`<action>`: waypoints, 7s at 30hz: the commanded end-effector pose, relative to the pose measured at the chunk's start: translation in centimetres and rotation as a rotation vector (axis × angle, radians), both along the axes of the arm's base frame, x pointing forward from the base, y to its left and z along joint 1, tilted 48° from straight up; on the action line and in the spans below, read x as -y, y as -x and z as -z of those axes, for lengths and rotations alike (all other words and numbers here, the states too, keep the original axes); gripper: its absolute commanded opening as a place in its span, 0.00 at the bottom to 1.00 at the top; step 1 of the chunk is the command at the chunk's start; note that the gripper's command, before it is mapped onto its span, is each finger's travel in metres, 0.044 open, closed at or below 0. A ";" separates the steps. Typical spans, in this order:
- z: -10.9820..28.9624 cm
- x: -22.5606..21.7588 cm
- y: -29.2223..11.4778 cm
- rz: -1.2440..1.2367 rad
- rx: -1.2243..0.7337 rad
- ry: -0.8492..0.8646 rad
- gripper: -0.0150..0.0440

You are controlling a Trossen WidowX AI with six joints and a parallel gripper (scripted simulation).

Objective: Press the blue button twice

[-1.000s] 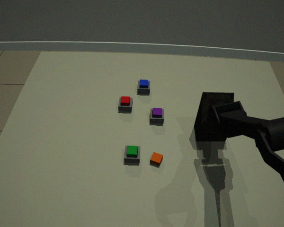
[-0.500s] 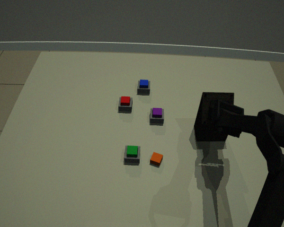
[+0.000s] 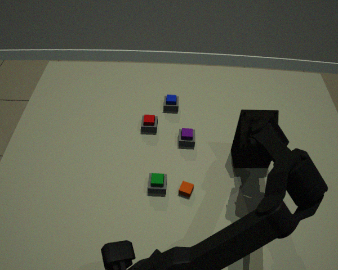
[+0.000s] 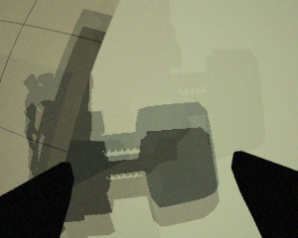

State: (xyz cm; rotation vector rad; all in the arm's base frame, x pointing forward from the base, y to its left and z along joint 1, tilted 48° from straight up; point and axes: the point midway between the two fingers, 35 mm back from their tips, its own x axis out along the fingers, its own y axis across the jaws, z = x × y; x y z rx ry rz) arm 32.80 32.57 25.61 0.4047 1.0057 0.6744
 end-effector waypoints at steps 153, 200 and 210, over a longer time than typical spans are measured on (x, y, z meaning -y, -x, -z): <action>45.5 42.5 8.2 -0.038 -0.525 -0.057 0.29; 16.0 27.6 2.8 -0.009 -0.522 -0.025 0.93; 9.0 21.3 8.3 -0.042 -0.530 -0.074 0.93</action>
